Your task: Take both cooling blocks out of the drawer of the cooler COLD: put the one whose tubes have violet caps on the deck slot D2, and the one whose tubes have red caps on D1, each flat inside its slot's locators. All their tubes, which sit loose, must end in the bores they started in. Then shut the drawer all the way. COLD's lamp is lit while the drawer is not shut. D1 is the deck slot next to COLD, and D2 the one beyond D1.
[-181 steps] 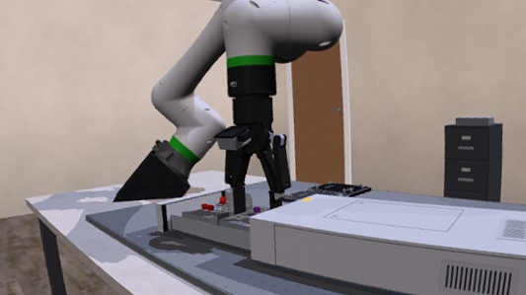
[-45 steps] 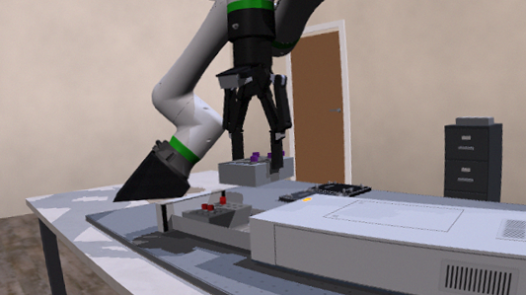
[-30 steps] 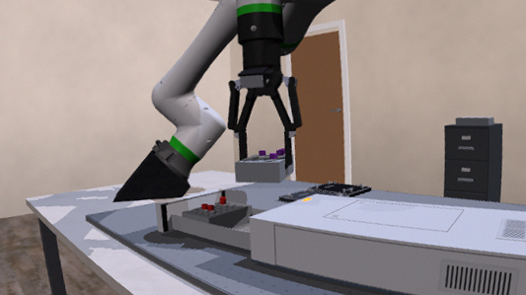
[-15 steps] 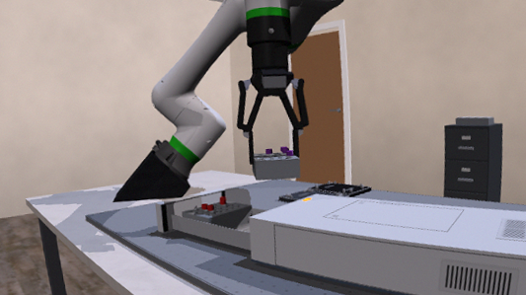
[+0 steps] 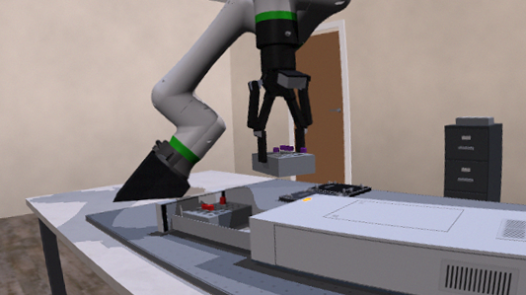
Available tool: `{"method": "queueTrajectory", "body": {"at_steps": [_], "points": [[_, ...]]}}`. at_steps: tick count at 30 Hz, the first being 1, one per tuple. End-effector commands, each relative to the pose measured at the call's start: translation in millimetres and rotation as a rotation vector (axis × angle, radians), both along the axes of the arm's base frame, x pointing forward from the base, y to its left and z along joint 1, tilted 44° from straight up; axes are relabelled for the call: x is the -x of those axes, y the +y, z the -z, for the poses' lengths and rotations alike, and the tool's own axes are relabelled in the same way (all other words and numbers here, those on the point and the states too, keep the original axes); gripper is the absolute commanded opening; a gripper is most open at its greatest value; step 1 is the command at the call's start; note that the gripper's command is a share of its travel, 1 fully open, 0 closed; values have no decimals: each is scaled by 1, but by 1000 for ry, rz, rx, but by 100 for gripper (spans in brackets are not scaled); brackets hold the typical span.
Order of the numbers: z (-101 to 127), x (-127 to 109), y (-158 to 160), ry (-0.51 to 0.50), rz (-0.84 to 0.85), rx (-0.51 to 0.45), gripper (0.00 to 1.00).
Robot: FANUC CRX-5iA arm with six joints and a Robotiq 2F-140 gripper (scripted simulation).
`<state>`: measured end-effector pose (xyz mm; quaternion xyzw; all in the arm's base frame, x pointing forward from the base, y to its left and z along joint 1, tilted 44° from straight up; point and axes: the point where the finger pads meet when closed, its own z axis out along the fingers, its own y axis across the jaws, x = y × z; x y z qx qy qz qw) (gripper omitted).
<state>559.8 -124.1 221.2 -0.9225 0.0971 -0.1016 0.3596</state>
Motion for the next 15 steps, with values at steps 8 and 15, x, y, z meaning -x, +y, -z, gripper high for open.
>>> {"method": "queueTrajectory", "body": {"at_steps": [8,15], "points": [[-13,11,17,-161,-175,65,10],[-20,19,29,-187,-204,75,10]]}}
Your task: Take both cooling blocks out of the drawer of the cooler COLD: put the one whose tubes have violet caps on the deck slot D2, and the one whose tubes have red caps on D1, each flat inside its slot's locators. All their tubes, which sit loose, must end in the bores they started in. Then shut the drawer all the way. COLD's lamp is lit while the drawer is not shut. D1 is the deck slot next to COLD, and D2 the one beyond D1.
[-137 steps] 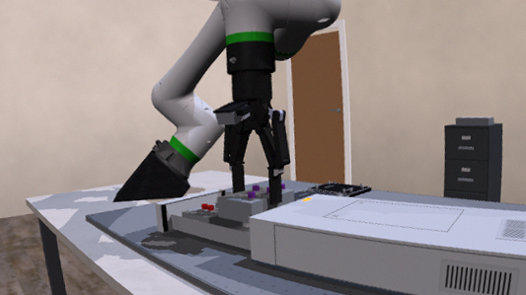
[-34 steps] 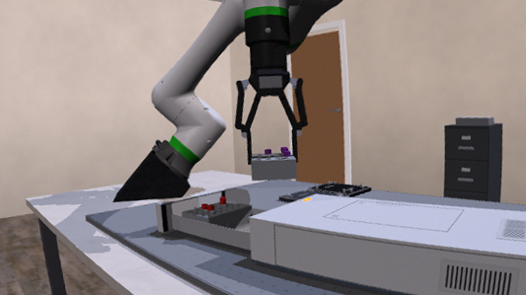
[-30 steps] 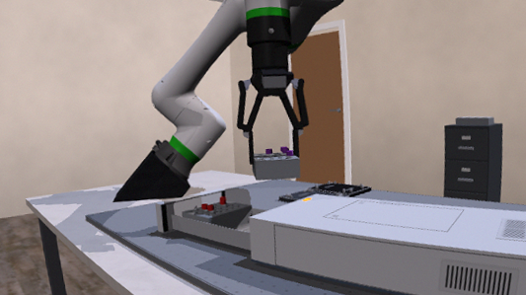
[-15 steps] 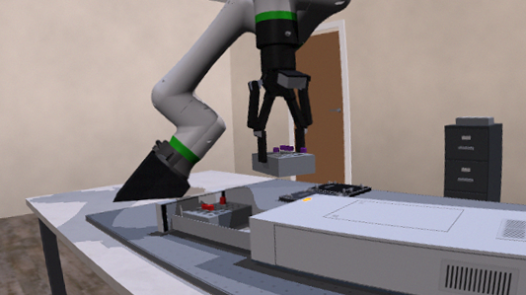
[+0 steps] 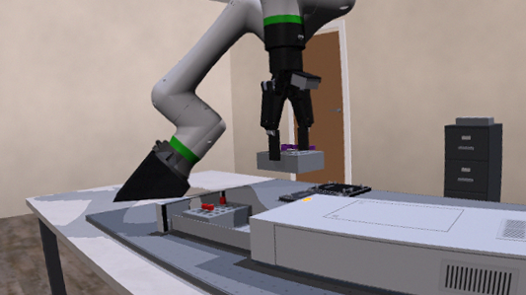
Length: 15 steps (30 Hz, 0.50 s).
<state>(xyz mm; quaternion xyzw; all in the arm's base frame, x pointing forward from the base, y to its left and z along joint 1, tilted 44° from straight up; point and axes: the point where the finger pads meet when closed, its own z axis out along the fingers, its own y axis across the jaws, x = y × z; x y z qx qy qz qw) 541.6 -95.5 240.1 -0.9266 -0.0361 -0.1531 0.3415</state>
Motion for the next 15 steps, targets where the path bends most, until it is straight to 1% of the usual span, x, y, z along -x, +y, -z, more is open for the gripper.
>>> {"method": "queueTrajectory", "body": {"at_steps": [1,15], "points": [[-1,1,0,-1,2,1,10],[-20,18,28,-1,2,1,10]]}}
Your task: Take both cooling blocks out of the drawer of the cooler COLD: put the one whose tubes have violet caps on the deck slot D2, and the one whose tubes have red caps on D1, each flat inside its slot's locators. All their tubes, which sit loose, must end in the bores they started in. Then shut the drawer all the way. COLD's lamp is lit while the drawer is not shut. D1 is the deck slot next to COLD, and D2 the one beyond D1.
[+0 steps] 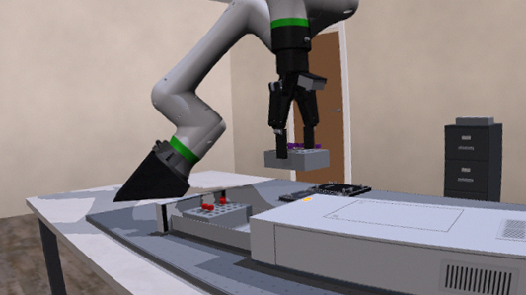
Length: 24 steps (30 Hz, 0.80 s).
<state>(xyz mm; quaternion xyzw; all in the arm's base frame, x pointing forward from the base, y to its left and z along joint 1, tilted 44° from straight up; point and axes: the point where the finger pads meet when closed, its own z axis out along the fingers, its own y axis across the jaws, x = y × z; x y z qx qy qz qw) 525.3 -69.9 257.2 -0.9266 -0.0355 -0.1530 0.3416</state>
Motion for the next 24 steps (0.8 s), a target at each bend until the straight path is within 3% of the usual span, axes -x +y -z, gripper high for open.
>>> {"method": "queueTrajectory", "body": {"at_steps": [1,24], "points": [[-4,3,4,-1,1,1,10],[-29,27,42,-1,1,1,10]]}}
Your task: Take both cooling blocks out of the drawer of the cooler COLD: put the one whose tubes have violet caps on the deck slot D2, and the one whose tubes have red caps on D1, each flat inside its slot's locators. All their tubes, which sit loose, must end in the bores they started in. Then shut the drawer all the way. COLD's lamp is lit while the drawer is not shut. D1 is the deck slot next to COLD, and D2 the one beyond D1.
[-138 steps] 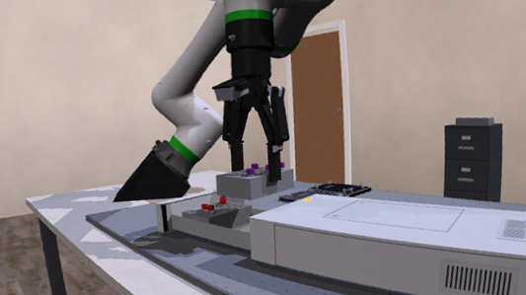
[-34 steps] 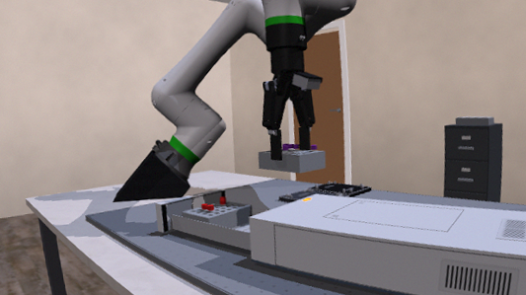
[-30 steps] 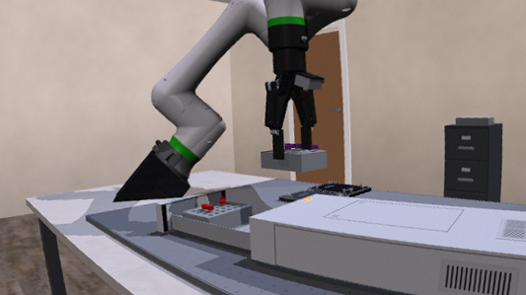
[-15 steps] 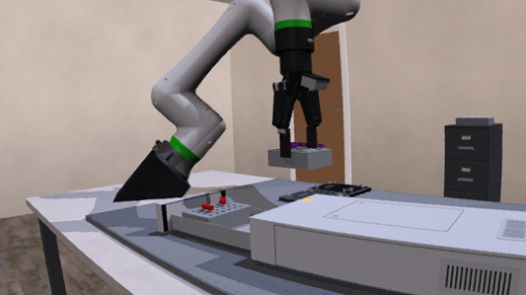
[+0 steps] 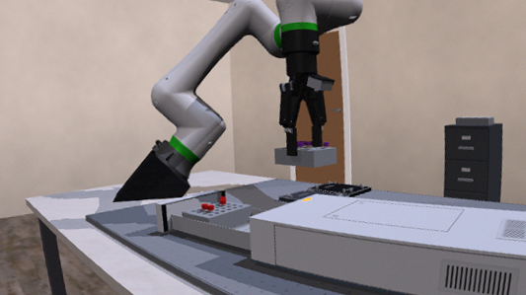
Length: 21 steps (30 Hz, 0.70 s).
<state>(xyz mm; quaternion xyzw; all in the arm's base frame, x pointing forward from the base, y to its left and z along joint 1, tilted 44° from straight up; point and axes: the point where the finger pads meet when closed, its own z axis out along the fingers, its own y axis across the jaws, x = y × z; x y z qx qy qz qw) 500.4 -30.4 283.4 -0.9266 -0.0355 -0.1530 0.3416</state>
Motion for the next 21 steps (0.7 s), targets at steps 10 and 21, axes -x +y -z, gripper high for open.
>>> {"method": "queueTrajectory", "body": {"at_steps": [10,21], "points": [[-16,14,22,-1,1,1,10],[-27,25,40,-1,1,1,10]]}}
